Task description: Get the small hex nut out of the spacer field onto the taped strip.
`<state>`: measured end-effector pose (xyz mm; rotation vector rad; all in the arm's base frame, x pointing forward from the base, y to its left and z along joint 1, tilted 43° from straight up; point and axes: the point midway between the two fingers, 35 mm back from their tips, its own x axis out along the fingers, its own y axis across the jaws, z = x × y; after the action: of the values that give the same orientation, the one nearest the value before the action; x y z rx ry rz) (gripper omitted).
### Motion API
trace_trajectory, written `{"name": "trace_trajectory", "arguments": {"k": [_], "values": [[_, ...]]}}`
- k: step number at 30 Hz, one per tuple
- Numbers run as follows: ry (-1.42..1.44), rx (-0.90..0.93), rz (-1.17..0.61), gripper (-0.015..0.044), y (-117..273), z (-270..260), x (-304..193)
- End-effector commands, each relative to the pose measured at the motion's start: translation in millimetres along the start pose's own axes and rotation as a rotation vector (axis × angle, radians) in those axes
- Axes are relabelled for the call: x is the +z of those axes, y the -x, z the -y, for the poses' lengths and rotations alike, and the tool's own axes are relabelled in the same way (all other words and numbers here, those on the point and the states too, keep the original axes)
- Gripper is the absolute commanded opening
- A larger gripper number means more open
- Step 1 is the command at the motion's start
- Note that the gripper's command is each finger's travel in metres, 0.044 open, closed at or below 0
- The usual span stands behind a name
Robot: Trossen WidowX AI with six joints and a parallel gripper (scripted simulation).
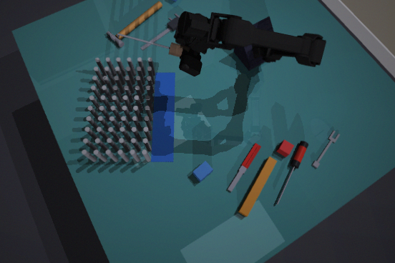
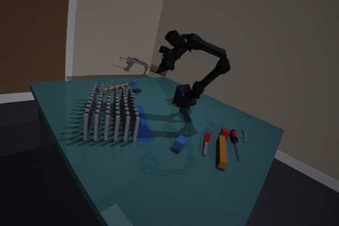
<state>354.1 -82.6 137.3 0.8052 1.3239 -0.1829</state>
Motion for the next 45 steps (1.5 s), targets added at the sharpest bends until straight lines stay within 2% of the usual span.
{"name": "trace_trajectory", "arguments": {"k": [1, 19, 24, 45], "values": [[0.026, 0.039, -0.012, 0.0000, 7.4, -28.6, -20.1], [0.142, 0.193, -0.145, 0.0000, 38.4, -120.7, -131.9], [0.147, 0.198, -0.151, 0.0000, 39.0, -123.2, -136.7], [0.152, 0.190, -0.148, 0.0000, -48.7, -140.2, -184.8]]}}
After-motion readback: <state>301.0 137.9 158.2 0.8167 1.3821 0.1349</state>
